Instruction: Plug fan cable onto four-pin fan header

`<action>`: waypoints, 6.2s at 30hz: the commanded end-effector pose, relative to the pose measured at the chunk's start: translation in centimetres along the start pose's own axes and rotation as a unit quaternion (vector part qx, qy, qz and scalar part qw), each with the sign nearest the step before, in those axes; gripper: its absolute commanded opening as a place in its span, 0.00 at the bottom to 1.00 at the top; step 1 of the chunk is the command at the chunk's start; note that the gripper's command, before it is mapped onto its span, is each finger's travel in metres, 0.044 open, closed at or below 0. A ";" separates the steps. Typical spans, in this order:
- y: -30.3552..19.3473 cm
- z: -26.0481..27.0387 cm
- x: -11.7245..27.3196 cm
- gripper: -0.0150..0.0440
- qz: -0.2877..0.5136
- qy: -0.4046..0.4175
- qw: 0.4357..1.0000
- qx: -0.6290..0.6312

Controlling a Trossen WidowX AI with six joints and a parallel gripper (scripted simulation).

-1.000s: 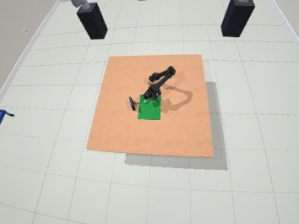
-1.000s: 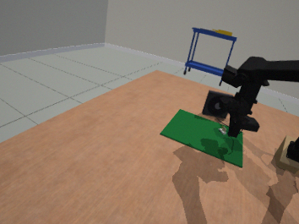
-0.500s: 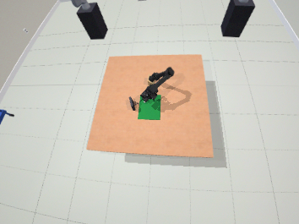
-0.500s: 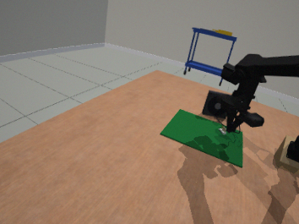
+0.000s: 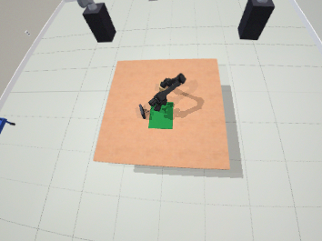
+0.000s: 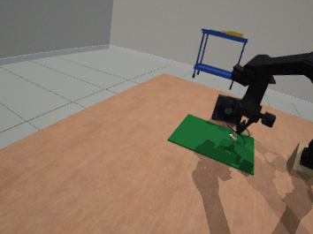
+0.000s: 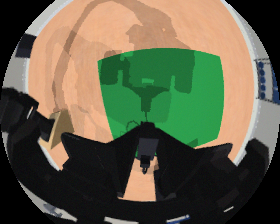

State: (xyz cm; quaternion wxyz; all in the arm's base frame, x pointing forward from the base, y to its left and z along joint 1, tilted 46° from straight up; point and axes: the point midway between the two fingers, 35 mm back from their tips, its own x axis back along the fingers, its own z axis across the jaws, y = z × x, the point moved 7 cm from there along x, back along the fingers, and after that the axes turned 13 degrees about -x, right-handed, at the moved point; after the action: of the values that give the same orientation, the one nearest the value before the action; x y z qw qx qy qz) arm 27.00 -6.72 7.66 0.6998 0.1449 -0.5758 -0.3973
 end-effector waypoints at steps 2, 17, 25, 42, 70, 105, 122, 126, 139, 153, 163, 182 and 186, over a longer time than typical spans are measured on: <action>-0.7 -0.8 0.0 0.25 0.004 -0.001 0.995 0.096; -2.9 -2.2 -0.1 0.25 0.004 0.000 0.938 0.347; -4.0 -2.8 -0.1 0.25 0.003 0.000 0.887 0.462; -3.9 -2.4 0.0 0.25 0.003 0.000 0.883 0.469; -3.8 -1.7 -0.7 0.25 0.003 0.000 0.887 0.462; -3.5 -2.2 -2.2 0.25 0.003 0.000 0.886 0.463; -3.6 -2.1 -2.5 0.25 0.003 0.000 0.887 0.462; -3.6 -2.0 -2.6 0.25 0.003 0.000 0.887 0.462; -3.7 -1.8 -2.7 0.25 0.003 0.000 0.888 0.460; -3.6 -1.9 -2.8 0.25 0.003 0.000 0.888 0.461; -3.6 -1.9 -2.9 0.25 0.003 0.000 0.887 0.461; -3.6 -2.0 -2.9 0.25 0.003 0.000 0.887 0.461; -3.6 -2.0 -2.9 0.25 0.003 0.000 0.887 0.461</action>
State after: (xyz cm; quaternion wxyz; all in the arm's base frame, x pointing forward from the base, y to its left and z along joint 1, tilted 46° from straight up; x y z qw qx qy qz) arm 27.37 -7.51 2.71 0.5554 0.4506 -0.6942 -0.0812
